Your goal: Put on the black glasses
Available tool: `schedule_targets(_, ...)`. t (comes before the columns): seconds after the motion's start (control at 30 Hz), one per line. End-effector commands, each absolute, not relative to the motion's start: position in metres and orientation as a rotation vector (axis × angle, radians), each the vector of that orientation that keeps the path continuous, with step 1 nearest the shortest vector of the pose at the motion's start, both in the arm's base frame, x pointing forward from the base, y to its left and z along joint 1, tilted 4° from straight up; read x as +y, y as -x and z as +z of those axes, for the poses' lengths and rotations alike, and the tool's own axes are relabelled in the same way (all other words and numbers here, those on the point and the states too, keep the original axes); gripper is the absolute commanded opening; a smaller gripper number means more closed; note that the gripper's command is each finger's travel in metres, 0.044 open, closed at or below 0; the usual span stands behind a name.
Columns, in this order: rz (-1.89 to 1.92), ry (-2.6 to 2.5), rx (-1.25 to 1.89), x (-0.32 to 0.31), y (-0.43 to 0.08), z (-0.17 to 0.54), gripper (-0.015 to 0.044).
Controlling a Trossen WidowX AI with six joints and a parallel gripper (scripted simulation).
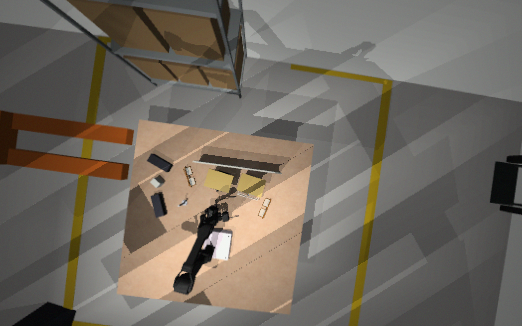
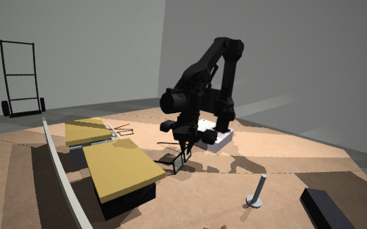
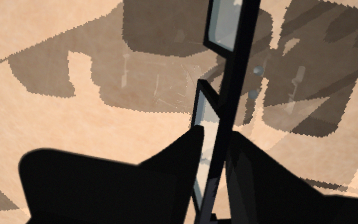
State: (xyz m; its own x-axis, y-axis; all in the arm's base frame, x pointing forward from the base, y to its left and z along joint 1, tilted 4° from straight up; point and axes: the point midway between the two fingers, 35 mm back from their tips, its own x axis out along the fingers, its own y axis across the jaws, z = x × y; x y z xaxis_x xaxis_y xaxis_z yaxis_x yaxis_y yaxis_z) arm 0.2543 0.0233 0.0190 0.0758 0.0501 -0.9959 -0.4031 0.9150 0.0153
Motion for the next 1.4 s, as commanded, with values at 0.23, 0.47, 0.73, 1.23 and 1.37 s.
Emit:
schedule_targets(0.23, 0.345, 0.296, 1.459, 0.023, -0.255, 0.019, 0.0)
schedule_targets(0.47, 0.345, 0.296, 1.46, 0.022, -0.256, 0.033, 0.0)
schedule_targets(0.73, 0.345, 0.294, 1.465, 0.019, -0.252, 0.084, 0.0)
schedule_targets(1.23, 0.397, 0.313, 1.454, 0.01, -0.243, 0.118, 0.0)
schedule_targets(1.37, 0.477, 0.346, 1.424, 0.001, -0.241, 0.119, 0.0)
